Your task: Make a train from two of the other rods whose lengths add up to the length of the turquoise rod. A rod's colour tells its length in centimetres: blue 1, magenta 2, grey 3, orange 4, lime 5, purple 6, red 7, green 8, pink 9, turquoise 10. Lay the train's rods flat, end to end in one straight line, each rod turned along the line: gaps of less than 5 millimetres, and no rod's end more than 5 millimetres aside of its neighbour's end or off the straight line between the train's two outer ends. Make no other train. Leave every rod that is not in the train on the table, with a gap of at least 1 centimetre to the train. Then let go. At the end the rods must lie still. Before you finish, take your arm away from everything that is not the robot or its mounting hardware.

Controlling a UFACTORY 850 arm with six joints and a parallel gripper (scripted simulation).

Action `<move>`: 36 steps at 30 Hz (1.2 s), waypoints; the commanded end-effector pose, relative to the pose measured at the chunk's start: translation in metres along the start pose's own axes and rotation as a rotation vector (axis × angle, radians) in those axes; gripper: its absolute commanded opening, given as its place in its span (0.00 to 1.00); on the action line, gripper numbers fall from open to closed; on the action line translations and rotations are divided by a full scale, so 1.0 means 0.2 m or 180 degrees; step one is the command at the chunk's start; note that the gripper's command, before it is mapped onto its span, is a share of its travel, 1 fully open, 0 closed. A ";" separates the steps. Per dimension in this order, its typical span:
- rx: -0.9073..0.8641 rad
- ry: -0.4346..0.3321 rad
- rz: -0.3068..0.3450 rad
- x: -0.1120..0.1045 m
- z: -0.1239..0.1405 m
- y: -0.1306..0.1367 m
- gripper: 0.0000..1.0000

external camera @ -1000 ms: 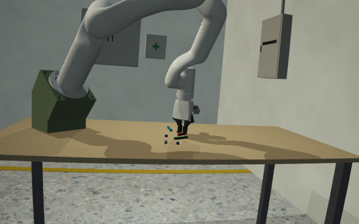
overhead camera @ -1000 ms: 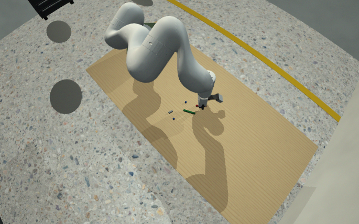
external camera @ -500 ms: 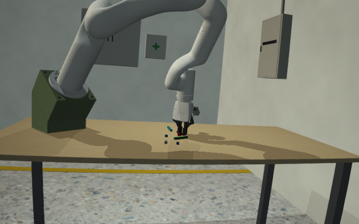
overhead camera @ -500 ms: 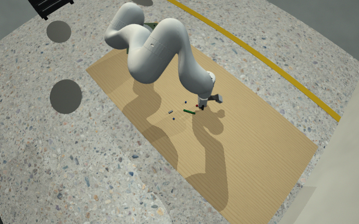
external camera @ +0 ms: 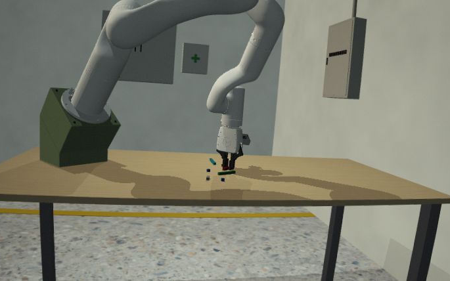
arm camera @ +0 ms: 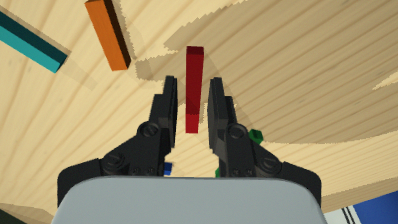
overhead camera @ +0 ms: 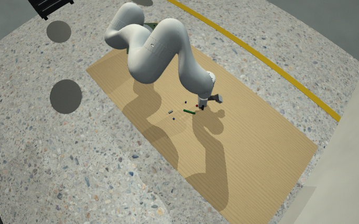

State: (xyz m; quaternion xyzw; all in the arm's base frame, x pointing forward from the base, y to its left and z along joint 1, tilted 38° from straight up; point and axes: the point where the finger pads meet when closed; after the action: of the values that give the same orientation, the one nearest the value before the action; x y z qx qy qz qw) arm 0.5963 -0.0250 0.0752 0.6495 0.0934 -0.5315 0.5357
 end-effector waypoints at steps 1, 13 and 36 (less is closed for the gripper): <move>0.0001 0.0003 0.0002 0.00 0.00 0.00 0.24; 0.0001 0.0003 0.0002 0.00 0.00 0.00 0.24; 0.0001 0.0003 0.0002 0.00 0.00 0.00 0.04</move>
State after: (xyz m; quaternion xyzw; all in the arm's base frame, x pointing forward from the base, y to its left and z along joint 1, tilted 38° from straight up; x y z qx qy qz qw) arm 0.5963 -0.0250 0.0753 0.6495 0.0934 -0.5315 0.5357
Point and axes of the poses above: the point where the finger pads meet when closed, its own x axis out along the fingers, its own y axis across the jaws, z = x × y, and after that the axes turned 11 degrees about -x, right-handed
